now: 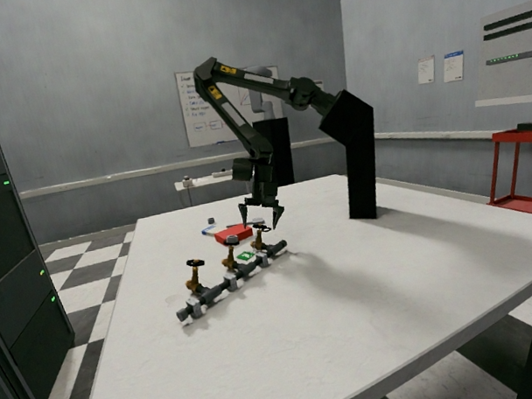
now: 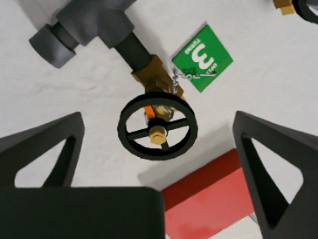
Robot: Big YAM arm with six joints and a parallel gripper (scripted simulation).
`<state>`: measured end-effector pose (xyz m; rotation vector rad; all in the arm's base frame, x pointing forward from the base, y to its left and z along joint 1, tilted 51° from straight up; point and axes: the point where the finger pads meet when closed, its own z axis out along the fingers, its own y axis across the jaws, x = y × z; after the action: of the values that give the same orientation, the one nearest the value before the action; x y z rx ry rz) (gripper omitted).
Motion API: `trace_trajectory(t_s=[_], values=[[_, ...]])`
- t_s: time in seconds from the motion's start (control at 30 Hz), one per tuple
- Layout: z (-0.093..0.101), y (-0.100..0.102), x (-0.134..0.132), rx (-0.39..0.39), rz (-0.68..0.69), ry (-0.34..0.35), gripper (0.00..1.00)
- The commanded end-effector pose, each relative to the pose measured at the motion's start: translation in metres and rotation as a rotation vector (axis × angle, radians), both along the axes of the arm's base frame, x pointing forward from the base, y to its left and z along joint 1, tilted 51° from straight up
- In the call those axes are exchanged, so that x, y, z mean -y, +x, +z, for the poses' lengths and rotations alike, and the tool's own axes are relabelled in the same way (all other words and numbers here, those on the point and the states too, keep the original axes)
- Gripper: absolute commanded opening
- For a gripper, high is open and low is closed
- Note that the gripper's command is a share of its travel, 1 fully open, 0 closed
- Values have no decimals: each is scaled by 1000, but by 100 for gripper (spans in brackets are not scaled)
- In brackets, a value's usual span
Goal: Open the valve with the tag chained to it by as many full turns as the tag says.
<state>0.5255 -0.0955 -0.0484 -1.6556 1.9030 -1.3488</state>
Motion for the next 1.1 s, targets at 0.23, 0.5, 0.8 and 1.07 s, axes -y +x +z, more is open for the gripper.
trace_trajectory(t_s=[0.23, 0.5, 0.8, 1.07], values=[[0, -3, 3, 129, -149, 200, 100], [-2, -5, 3, 315, -383, 511, 100], [-2, -5, 3, 543, -622, 851, 100], [-1, -4, 4, 777, -861, 1205, 100]])
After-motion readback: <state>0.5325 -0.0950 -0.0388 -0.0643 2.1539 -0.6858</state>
